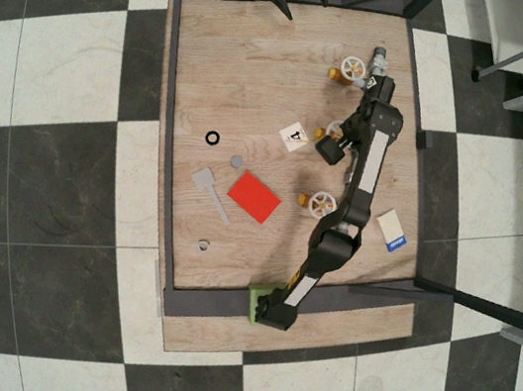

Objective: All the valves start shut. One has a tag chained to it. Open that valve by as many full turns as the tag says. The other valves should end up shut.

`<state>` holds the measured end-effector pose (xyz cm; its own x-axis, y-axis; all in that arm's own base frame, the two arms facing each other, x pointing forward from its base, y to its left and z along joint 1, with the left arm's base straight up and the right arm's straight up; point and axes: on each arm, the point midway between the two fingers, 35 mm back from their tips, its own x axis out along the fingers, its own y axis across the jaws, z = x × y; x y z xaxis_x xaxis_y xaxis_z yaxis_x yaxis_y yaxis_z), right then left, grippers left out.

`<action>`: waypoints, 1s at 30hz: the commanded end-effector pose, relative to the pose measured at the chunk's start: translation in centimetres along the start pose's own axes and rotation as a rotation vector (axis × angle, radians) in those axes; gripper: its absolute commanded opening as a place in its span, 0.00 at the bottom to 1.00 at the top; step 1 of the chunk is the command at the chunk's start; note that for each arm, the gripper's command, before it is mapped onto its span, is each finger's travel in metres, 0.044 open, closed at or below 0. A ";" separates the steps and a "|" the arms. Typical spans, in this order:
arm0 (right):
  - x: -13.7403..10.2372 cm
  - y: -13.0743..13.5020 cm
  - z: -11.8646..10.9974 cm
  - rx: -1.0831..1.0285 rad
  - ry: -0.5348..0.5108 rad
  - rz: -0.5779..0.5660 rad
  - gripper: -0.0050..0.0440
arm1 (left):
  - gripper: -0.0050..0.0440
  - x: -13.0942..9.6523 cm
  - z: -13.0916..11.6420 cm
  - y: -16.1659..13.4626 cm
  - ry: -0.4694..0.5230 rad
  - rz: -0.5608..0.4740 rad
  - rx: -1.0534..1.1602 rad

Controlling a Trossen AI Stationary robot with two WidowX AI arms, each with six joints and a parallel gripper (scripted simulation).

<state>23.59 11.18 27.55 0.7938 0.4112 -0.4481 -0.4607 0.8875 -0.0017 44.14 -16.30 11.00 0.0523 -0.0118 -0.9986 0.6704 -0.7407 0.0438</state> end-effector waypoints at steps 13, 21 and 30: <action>-0.5 0.1 0.9 0.000 -0.028 0.001 0.92 | 0.88 2.8 -0.1 0.3 0.008 0.013 0.046; -0.5 0.1 0.9 0.000 -0.028 0.001 0.92 | 0.80 1.3 -0.2 0.5 0.027 0.048 0.046; -0.5 0.1 0.9 0.000 -0.028 0.001 0.92 | 0.65 1.6 -0.2 0.4 0.023 0.041 0.046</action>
<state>23.59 11.18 27.55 0.7938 0.4112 -0.4481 -0.4607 0.8875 -0.0017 44.51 -16.46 7.76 0.0593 -0.0136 -0.9981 0.6389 -0.7678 0.0484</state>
